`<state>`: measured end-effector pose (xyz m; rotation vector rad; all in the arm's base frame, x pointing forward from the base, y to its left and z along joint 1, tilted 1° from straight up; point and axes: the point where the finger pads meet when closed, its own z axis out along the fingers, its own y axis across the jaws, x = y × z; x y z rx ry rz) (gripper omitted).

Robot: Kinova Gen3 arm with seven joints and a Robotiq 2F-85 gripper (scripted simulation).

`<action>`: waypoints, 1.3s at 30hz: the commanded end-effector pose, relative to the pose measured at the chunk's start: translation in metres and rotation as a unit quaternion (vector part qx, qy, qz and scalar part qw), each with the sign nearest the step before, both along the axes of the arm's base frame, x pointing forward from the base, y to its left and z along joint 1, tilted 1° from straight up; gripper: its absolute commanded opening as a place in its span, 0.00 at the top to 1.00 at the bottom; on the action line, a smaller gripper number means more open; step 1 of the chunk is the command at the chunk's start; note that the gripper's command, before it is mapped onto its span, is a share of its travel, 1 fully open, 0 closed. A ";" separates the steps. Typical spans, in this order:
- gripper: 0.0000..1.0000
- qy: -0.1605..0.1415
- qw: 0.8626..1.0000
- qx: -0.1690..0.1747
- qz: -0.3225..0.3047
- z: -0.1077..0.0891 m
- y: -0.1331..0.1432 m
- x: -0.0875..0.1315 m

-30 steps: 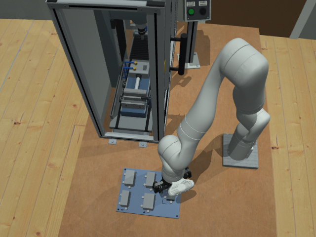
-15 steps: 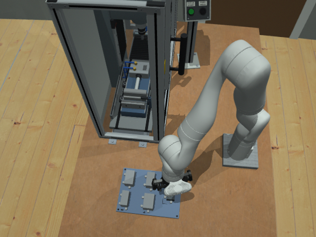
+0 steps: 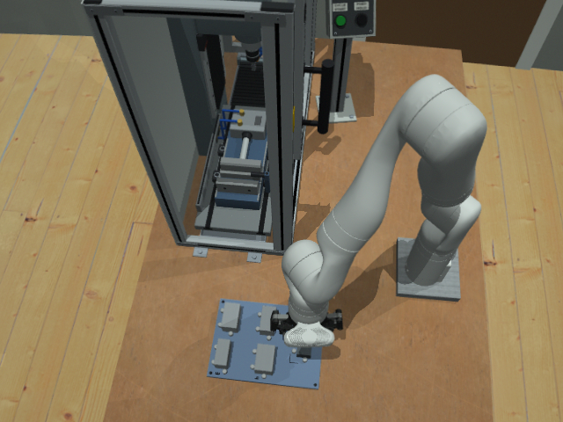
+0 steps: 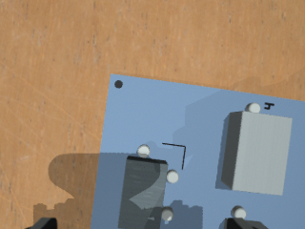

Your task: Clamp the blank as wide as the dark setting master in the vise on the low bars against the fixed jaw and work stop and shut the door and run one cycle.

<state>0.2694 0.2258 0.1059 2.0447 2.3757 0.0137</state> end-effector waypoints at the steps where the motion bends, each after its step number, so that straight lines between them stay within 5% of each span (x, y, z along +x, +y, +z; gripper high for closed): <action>1: 0.00 -0.001 1.000 0.001 0.000 0.000 0.000 0.000; 6: 0.00 0.000 0.998 0.001 -0.064 0.000 0.000 0.000; 18: 0.00 0.000 0.998 0.001 -0.064 0.000 0.000 0.000; 23: 0.00 0.000 0.998 0.001 -0.064 0.004 -0.011 0.049; 35: 0.00 0.000 0.998 0.001 -0.064 0.004 -0.011 0.049; 39: 0.00 0.000 0.998 0.001 -0.064 0.006 -0.020 0.088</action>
